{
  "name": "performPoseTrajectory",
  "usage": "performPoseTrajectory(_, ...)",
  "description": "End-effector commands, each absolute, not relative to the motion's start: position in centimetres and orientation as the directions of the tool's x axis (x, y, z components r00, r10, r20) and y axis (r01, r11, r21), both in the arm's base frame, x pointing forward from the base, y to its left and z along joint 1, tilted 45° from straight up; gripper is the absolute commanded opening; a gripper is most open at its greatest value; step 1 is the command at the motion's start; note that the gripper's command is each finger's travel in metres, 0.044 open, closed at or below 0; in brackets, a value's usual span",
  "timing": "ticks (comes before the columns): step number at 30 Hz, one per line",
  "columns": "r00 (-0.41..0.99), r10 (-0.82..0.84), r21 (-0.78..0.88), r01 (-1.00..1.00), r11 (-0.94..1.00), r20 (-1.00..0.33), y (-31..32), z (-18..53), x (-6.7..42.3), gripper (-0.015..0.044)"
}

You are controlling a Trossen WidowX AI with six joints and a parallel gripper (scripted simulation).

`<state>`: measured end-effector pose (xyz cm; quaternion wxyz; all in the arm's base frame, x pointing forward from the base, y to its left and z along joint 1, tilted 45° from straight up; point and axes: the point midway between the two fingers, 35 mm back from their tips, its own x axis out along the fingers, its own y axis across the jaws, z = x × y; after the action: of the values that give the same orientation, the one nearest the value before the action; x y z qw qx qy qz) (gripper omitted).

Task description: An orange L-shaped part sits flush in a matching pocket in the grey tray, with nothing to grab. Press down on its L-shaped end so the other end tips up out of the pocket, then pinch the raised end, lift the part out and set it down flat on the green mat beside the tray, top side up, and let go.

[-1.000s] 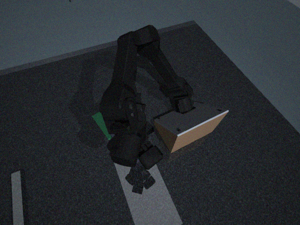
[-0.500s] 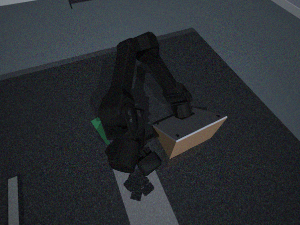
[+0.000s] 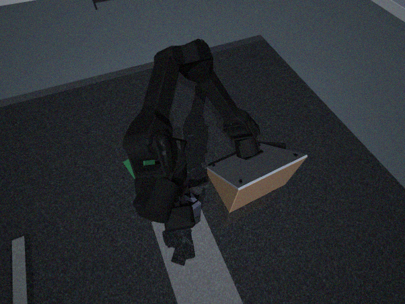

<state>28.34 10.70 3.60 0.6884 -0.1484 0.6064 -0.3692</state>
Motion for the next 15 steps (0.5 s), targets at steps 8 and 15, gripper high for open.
performPoseTrajectory(8, -0.016, -0.695, -0.127, 0.986, 0.109, -0.719, 6.7, 7.6, 29.7, 0.0280)
performPoseTrajectory(15, -0.016, -0.695, -0.115, 0.989, 0.096, -0.719, 6.6, 7.7, 29.7, 0.0280)
